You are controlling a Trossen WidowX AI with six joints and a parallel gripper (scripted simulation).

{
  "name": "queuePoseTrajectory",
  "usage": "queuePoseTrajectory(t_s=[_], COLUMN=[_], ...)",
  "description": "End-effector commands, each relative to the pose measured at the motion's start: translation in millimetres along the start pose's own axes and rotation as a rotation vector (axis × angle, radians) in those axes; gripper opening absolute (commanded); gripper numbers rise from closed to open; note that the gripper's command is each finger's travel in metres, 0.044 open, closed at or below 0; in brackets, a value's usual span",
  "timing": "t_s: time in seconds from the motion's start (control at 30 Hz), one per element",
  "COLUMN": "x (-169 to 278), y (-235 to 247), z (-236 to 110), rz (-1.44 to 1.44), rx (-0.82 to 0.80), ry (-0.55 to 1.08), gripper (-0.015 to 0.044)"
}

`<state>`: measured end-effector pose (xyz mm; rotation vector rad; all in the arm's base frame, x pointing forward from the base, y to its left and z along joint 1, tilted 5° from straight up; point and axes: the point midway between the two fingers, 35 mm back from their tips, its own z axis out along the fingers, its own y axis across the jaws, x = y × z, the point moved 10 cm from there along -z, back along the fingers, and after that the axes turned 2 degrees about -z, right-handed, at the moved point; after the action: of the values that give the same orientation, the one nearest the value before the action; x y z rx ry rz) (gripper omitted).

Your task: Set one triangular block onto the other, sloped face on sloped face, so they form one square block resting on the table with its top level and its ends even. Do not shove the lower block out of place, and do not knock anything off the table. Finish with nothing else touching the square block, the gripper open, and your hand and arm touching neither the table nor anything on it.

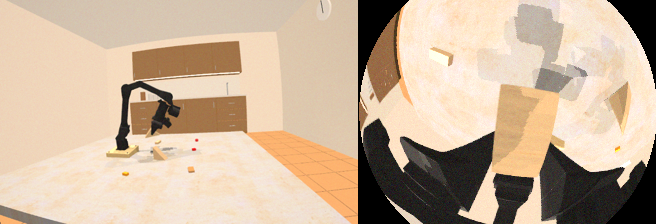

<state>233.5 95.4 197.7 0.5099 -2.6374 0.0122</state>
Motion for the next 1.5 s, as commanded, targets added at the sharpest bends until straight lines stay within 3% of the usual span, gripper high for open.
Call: queuePoseTrajectory(t_s=[0.0,1.47], x=[3,27], y=[1,6], z=[1,4], rz=[-0.160,-1.672], rx=[0.010,0.202], ry=[-0.018,-0.112], gripper=[0.0000,0.0000])
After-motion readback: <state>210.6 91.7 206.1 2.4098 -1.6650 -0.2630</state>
